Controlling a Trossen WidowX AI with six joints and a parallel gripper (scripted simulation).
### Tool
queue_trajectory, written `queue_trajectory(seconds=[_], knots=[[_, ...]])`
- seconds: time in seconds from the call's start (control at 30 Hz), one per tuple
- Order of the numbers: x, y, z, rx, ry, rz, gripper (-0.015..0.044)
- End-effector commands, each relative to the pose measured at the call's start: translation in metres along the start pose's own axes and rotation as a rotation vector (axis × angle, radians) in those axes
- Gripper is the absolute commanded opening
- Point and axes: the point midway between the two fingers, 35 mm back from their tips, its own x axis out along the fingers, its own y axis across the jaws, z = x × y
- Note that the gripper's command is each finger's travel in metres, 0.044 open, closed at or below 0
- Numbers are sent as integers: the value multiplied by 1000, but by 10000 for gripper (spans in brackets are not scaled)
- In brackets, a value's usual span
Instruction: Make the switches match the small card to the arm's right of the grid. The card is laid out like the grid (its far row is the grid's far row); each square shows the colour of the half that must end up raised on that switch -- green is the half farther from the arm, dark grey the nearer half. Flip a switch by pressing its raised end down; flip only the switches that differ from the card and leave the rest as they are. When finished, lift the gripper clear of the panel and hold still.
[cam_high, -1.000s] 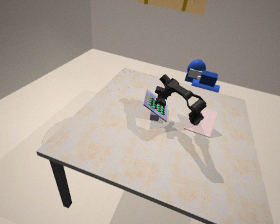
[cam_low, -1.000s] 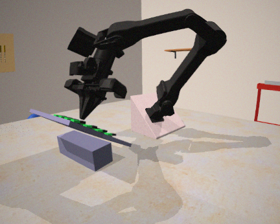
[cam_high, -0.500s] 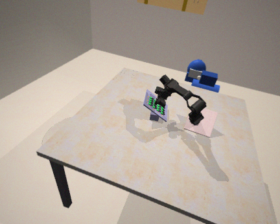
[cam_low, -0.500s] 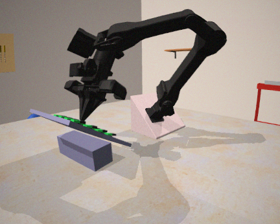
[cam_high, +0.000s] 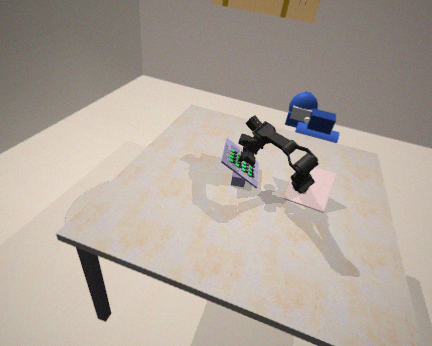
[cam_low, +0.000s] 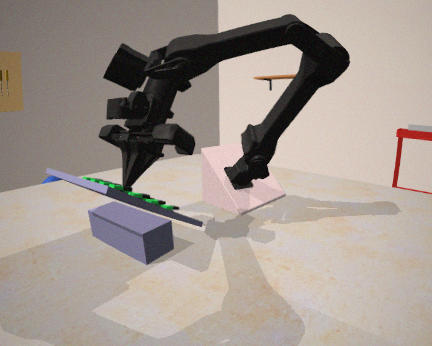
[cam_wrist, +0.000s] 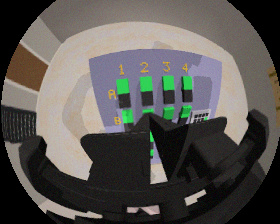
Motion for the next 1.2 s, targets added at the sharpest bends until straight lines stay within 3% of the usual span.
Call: queue_trajectory(seconds=[0.0,1.07,1.17], knots=[[1,-1,-1,4,2,-3,0],[5,-1,0,4,2,-3,0],[-14,-3,-1,1,-2,-6,0]])
